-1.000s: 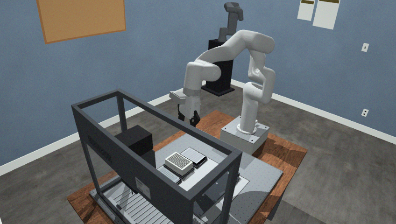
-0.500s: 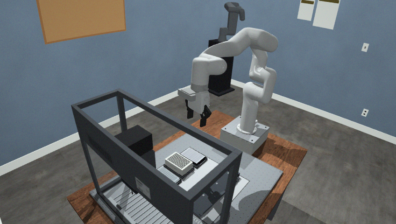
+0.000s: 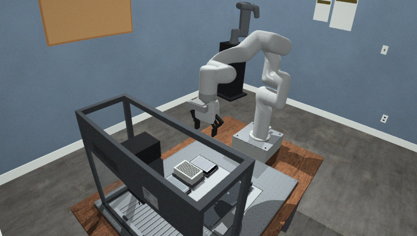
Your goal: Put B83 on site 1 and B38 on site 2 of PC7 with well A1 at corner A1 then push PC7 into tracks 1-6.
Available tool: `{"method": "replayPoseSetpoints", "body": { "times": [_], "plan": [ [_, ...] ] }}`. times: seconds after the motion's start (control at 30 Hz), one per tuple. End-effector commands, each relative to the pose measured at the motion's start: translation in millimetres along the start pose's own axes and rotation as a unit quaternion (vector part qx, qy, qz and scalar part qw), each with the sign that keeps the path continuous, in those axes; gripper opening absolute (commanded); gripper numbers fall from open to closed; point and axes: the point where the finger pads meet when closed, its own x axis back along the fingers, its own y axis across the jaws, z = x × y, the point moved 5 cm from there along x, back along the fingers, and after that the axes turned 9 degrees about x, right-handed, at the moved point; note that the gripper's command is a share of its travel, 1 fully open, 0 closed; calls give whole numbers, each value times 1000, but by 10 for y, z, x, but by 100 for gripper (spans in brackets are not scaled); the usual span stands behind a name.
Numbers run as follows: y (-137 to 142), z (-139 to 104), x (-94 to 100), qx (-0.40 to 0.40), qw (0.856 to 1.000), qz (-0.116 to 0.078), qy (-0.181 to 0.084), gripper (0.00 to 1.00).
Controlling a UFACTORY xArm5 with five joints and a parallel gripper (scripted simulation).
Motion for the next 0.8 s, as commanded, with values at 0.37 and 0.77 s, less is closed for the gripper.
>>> {"method": "replayPoseSetpoints", "body": {
  "times": [0.37,0.77],
  "plan": [
    [291,420,-481,232,973,4,-5,100],
    [512,739,-875,405,914,6,-11,100]
  ]
}}
